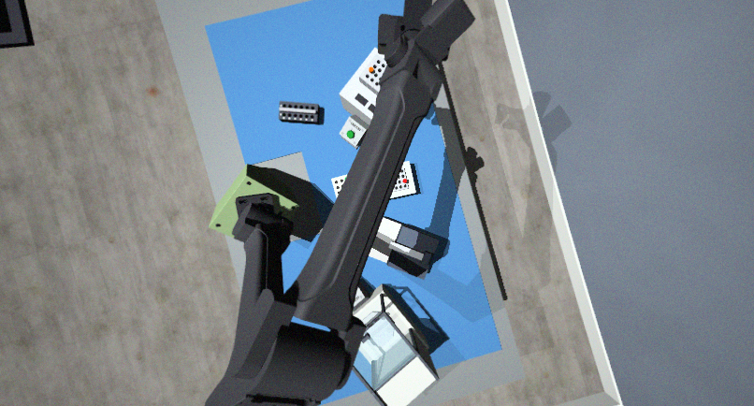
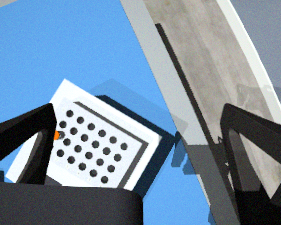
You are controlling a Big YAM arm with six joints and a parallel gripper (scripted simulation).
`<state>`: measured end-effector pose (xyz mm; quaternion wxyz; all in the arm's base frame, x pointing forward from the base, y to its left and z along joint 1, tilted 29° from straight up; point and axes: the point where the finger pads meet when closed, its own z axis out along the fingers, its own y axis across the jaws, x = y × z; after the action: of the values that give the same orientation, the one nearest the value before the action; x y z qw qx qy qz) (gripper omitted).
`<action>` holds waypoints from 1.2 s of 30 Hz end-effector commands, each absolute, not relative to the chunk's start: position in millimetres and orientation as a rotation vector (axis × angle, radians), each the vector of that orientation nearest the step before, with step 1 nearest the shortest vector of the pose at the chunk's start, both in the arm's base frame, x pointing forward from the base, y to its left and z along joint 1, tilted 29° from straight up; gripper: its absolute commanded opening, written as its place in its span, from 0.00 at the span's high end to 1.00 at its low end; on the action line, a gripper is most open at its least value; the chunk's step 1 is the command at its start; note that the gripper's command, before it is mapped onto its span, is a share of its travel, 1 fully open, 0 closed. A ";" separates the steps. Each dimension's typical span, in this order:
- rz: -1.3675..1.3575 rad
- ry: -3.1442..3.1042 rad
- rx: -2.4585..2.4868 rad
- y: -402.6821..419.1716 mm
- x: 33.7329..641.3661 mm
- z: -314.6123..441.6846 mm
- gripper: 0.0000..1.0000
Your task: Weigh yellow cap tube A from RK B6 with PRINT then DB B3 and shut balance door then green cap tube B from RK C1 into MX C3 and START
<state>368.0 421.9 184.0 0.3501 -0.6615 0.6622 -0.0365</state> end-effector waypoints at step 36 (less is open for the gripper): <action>-0.101 1.710 -1.706 394.8 406.1 109.1 0.64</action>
<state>393.1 393.9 107.6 0.3376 -0.6606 0.6696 -0.0344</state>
